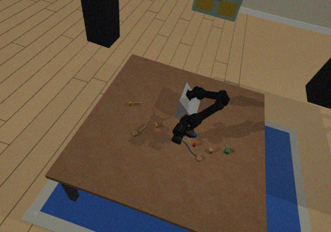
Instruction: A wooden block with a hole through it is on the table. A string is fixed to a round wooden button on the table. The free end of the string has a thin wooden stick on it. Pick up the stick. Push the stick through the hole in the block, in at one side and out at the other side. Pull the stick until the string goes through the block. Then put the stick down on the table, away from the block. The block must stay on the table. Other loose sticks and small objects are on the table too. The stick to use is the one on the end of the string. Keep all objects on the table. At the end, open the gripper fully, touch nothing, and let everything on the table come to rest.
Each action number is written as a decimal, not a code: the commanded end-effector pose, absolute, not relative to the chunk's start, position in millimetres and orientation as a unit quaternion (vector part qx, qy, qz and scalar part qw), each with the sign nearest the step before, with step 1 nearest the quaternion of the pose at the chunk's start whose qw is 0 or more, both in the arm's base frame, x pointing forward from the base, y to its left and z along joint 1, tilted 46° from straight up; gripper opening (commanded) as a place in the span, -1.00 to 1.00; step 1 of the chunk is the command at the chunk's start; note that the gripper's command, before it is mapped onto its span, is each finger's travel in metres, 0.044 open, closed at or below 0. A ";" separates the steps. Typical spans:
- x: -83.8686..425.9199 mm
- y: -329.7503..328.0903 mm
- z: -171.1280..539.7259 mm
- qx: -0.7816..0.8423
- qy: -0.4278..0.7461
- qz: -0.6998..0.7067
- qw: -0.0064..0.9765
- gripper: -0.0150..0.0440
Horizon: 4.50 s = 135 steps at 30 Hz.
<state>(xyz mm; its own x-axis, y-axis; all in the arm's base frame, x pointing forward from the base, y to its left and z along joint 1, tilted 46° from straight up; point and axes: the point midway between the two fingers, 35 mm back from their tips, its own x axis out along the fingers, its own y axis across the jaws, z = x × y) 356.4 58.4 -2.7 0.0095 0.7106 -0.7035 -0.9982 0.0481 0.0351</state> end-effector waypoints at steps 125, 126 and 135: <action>383.1 51.4 -63.9 -0.471 0.030 0.706 0.529 -0.49; 382.1 51.9 -64.5 -0.471 0.030 0.706 0.529 -0.49; 372.5 56.0 -70.3 -0.470 0.030 0.706 0.529 -0.49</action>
